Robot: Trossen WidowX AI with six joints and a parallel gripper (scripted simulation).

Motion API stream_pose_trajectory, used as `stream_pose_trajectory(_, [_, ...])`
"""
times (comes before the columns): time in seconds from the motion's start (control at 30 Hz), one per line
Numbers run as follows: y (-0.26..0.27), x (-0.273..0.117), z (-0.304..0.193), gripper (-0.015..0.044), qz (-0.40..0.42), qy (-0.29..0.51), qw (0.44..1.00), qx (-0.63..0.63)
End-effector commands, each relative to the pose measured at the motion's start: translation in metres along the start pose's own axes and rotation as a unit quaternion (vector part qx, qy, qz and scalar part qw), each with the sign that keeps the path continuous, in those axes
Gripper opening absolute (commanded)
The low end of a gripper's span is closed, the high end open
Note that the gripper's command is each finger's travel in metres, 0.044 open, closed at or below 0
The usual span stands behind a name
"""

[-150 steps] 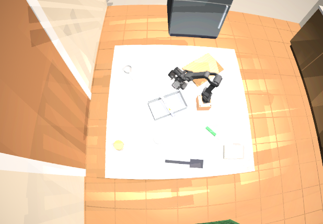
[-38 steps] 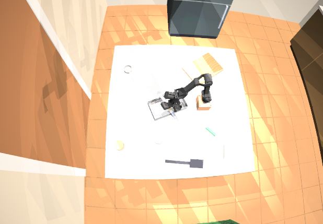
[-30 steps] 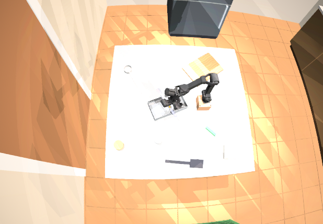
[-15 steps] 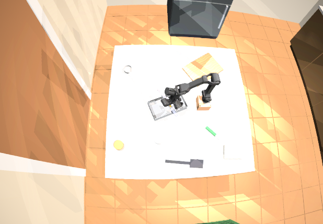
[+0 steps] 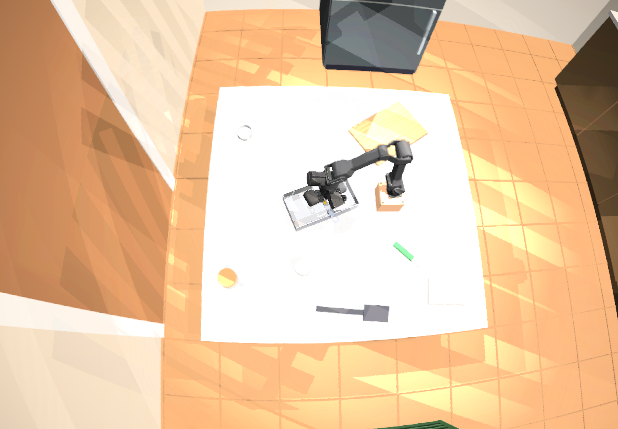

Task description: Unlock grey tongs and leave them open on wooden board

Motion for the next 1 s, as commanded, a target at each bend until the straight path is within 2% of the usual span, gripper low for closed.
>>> stream_pose_trajectory(0.0, [-0.005,0.0,-0.002,-0.015,0.039,0.004,0.999,0.001])
stream_pose_trajectory(0.4, [-0.014,-0.002,-0.004,-0.015,0.135,0.01,0.991,-0.006])
stream_pose_trajectory(0.77, [-0.014,-0.001,-0.004,-0.015,0.133,0.008,0.991,-0.003])
stream_pose_trajectory(0.97, [-0.012,-0.004,-0.014,-0.015,0.133,0.02,0.987,0.086])
Point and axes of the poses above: the point midway between the two fingers, 35 mm back from their tips, its own x axis out along the fingers, its own y axis across the jaws, z = x × y, the point moved 7 cm from there along -x, back along the fingers, and after that the axes turned 2 degrees about x, right-handed, at the moved point
